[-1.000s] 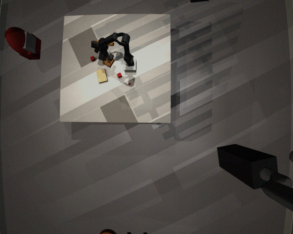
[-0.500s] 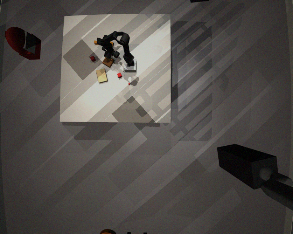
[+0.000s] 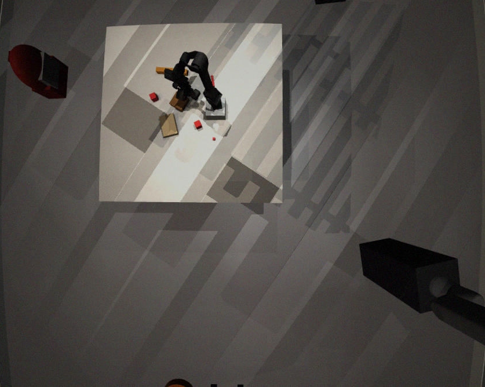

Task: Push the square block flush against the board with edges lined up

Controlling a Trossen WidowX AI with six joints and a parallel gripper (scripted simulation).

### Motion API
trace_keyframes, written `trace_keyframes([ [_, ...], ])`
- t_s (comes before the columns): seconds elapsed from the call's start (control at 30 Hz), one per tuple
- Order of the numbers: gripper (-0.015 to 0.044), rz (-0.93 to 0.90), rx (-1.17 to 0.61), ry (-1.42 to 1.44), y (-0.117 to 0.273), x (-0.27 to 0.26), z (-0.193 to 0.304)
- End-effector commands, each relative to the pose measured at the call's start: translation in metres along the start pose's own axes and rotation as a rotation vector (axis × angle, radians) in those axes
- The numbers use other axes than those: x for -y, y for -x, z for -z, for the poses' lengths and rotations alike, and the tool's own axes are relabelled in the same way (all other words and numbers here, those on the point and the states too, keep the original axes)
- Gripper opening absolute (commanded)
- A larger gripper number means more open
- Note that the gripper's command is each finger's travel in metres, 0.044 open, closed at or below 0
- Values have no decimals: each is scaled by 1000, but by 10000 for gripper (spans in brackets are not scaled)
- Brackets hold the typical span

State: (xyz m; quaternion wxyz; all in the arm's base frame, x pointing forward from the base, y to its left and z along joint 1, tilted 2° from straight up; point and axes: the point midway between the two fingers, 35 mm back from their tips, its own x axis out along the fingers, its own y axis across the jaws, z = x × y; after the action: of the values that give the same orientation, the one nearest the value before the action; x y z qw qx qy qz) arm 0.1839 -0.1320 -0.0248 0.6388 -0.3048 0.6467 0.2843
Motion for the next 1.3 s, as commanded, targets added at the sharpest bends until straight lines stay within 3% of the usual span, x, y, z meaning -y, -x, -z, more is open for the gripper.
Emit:
trace_keyframes([
  [0.0,0,0,-4,-2,-1,0,-2],
  [1.27,0,0,-1,-2,-1,3,-27],
])
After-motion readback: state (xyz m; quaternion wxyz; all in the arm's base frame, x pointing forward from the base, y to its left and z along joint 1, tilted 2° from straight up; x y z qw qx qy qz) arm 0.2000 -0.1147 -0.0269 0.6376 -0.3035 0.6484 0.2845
